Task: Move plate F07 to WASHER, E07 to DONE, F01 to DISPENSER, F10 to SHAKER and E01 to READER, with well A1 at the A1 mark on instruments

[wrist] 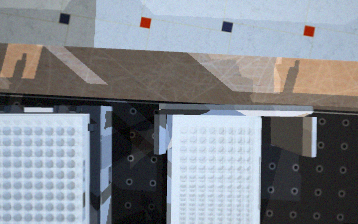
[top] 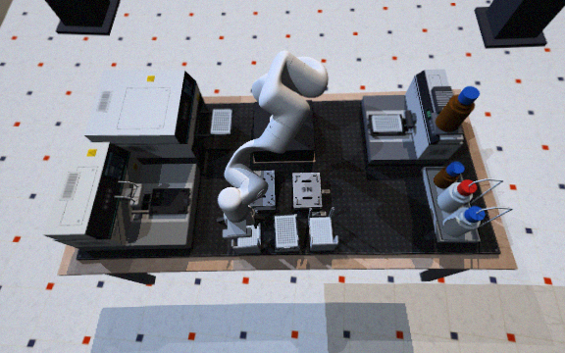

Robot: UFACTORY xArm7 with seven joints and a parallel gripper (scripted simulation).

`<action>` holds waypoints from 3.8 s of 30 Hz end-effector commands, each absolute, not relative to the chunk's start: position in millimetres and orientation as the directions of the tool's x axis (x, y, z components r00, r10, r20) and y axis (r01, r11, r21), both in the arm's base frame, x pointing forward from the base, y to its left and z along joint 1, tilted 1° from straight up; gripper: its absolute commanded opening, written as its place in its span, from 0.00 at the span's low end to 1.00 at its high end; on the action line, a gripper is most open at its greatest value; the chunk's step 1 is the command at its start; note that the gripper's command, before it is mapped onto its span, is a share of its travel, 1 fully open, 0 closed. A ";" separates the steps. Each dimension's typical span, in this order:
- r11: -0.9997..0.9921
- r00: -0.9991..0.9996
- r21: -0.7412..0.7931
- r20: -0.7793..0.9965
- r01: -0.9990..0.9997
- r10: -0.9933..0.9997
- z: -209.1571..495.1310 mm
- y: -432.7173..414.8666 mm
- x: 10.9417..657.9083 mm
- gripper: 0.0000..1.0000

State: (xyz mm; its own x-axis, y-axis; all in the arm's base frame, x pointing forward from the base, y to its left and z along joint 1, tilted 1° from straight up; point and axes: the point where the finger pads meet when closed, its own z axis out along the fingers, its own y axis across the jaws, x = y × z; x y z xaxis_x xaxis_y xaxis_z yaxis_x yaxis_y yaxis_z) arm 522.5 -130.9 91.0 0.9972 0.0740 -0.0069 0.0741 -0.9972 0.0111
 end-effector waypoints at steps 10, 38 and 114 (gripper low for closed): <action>-0.997 0.997 0.013 -0.002 0.074 0.074 78.6 -131.8 524.1 1.00; -0.997 0.997 0.013 -0.002 0.074 0.074 45.3 -132.2 524.0 1.00; -0.997 0.997 0.013 -0.001 0.074 0.074 -21.4 -133.0 523.8 1.00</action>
State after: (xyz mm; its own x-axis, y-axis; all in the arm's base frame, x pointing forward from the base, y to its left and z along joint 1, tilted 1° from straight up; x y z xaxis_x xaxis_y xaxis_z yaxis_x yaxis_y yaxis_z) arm 522.2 -132.2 -19.8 0.9972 0.0741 -0.0059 0.0742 -0.9972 0.0112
